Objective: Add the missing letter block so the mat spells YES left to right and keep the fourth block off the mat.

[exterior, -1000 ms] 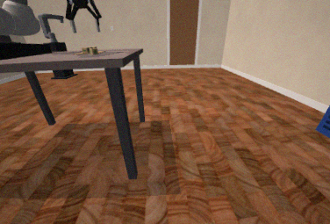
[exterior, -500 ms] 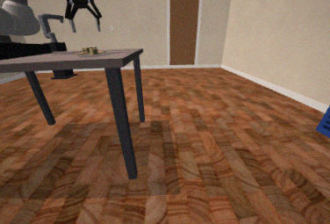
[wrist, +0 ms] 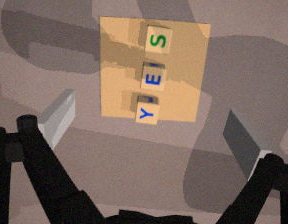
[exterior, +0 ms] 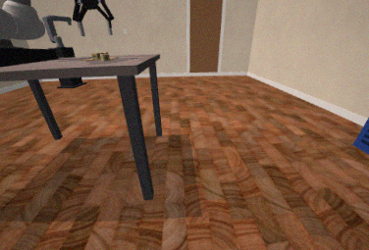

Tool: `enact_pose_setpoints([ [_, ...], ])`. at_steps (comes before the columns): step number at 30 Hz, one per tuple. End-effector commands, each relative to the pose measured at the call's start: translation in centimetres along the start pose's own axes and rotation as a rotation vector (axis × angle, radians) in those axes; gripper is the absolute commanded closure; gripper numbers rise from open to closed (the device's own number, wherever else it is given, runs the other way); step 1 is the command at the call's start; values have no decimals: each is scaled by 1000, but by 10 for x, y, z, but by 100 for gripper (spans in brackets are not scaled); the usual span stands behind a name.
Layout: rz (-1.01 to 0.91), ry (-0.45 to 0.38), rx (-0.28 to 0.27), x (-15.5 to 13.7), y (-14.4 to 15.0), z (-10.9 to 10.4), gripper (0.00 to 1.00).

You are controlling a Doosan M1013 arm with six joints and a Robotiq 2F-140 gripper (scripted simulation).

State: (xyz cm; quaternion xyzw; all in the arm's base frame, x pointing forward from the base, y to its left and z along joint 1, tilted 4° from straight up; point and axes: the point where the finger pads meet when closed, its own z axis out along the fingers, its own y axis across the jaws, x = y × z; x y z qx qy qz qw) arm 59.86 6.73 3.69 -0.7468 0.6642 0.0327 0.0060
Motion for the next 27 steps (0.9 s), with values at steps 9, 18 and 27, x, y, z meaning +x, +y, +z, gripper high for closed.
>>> enact_pose_setpoints([
  [9, 5, 3, 2, 3, -1, -3, 0],
  [18, 5, 3, 2, 3, -1, -4, 0],
  [27, 5, 3, 2, 3, -1, -28, 0],
])
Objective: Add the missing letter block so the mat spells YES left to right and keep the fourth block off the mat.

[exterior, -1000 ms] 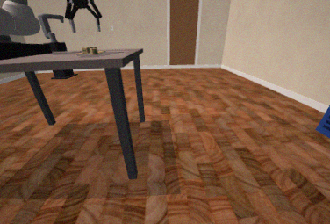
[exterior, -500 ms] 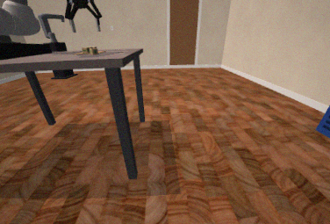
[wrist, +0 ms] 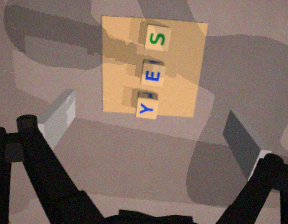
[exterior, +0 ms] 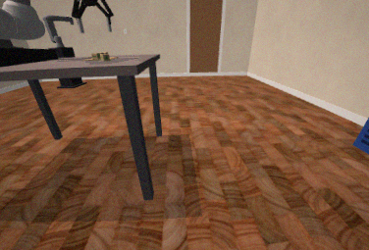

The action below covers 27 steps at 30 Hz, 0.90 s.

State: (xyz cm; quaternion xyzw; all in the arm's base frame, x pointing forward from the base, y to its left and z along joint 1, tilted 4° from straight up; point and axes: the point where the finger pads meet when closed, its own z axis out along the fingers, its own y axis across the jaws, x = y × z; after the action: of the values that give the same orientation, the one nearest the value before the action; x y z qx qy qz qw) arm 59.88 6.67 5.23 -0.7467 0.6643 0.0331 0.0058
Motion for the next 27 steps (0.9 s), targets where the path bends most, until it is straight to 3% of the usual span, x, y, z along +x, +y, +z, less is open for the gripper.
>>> enact_pose_setpoints([
  [1, 5, 3, 3, 3, -2, -17, 0],
  [14, 5, 3, 3, 3, -2, -54, 0],
  [27, 5, 3, 3, 3, -2, -56, 0],
])
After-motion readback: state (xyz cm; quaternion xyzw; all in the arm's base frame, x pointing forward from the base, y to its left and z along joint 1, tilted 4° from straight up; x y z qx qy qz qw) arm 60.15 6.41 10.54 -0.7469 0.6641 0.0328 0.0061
